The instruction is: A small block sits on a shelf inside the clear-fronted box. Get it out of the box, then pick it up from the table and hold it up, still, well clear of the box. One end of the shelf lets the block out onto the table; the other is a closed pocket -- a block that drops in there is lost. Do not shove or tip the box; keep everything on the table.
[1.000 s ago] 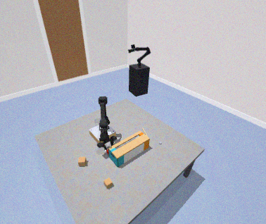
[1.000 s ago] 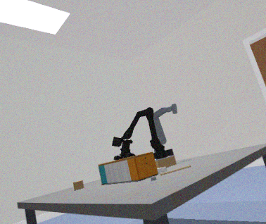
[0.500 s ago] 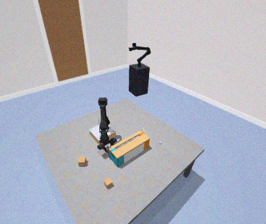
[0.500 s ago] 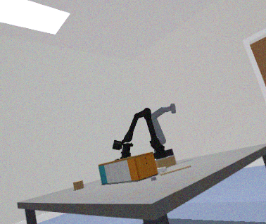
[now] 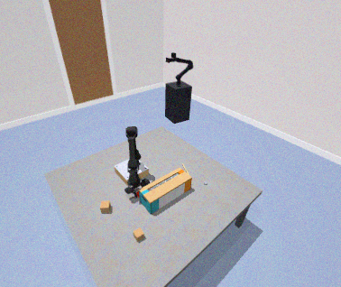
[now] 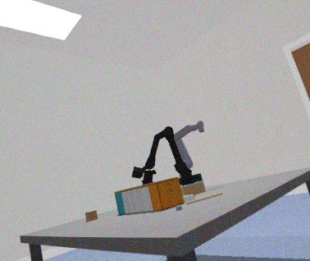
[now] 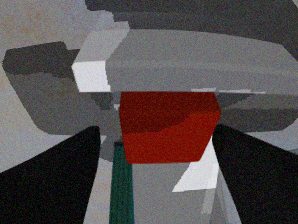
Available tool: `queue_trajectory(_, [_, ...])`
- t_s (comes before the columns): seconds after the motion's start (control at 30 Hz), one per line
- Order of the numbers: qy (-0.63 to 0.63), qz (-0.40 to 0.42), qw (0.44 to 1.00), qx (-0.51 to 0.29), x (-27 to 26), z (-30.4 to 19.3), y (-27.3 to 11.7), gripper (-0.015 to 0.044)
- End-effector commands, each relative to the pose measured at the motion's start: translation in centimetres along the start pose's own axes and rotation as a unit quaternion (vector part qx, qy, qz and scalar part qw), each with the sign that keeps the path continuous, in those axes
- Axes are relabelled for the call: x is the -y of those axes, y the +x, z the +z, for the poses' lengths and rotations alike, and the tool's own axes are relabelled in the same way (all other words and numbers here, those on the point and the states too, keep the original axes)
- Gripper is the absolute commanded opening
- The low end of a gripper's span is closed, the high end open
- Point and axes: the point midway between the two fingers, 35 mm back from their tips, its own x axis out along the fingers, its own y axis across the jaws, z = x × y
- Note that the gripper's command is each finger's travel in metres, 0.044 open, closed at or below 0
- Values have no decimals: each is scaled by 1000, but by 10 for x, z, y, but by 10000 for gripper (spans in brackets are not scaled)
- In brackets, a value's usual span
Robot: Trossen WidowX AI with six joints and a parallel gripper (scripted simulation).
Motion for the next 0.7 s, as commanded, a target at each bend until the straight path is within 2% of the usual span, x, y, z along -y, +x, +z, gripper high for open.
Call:
queue_trajectory(0.0, [1,-5,1000,6,3,6,4,285])
queue_trajectory(0.27, [1,-5,1000,6,3,6,4,75])
queue_trajectory(0.37, [1,-5,1000,6,3,6,4,55])
queue_trajectory(0.43, [-10,-3,1000,1,4,3,3,2])
queue_trajectory(0.67, [-10,-2,1000,-1,1,-11,-21,0])
